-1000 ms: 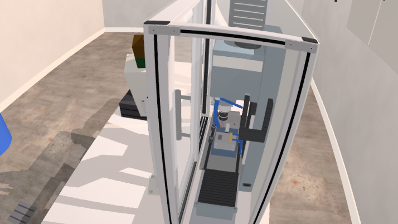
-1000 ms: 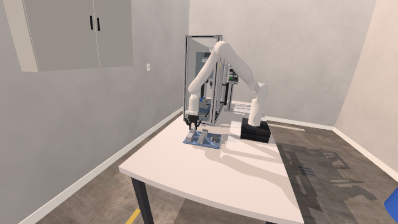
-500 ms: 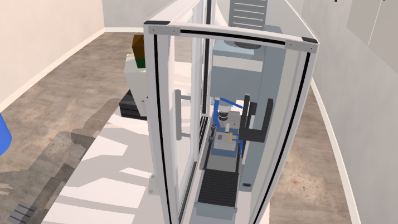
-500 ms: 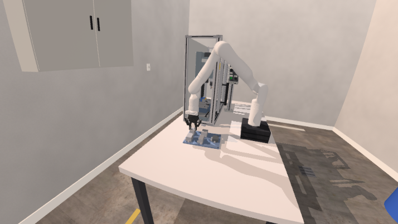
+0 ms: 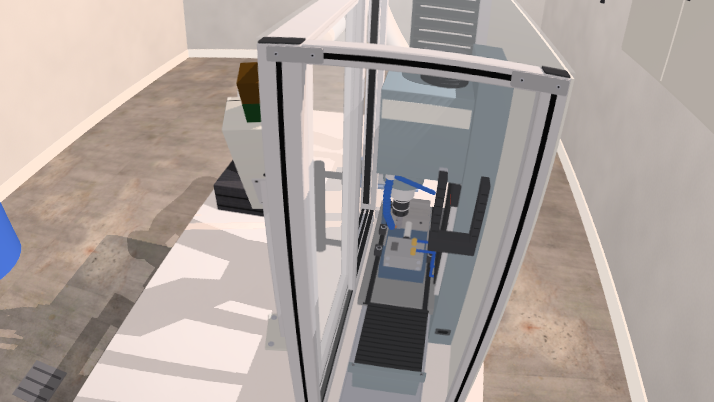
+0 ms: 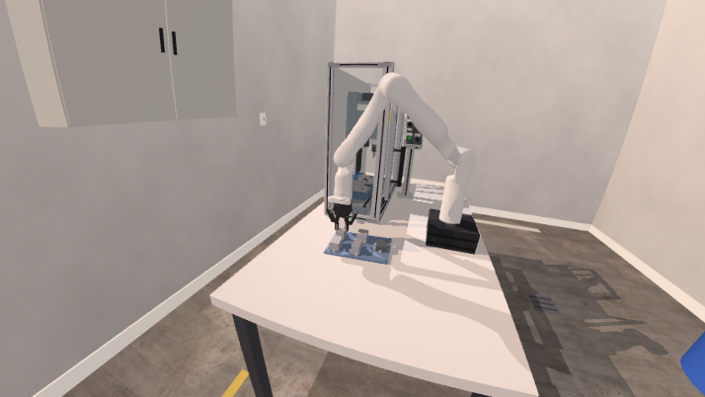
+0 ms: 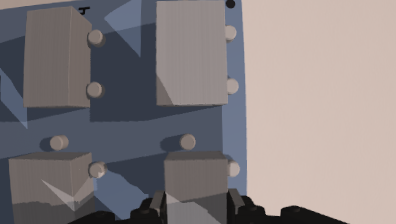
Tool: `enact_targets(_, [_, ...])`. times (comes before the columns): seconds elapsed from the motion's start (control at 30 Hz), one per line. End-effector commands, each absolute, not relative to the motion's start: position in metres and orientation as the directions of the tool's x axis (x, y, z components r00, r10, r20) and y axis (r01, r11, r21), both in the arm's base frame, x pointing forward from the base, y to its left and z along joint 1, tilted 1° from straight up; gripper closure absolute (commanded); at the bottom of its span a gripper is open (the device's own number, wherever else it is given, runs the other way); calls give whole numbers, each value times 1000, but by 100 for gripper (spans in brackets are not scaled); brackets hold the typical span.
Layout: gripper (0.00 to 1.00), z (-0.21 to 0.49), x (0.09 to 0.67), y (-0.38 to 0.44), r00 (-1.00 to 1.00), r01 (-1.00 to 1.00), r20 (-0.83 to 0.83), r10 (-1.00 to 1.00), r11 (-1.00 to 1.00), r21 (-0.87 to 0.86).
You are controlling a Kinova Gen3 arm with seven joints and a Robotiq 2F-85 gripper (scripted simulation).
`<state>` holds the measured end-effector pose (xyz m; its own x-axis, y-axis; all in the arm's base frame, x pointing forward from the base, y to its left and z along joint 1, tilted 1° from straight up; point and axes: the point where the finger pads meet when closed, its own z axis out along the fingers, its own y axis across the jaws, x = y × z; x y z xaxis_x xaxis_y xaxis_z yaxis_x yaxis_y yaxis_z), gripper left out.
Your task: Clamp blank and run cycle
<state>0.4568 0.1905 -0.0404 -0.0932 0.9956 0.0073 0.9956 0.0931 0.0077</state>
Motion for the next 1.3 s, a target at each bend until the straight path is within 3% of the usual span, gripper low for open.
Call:
enact_targets(0.0, [90,-39,458,191,-93,996,8,996,93,10])
enact_targets(0.03, [0,-39,458,191,-93,996,8,996,93,10])
enact_targets(1.27, [0,-39,458,191,-93,996,8,996,93,10])
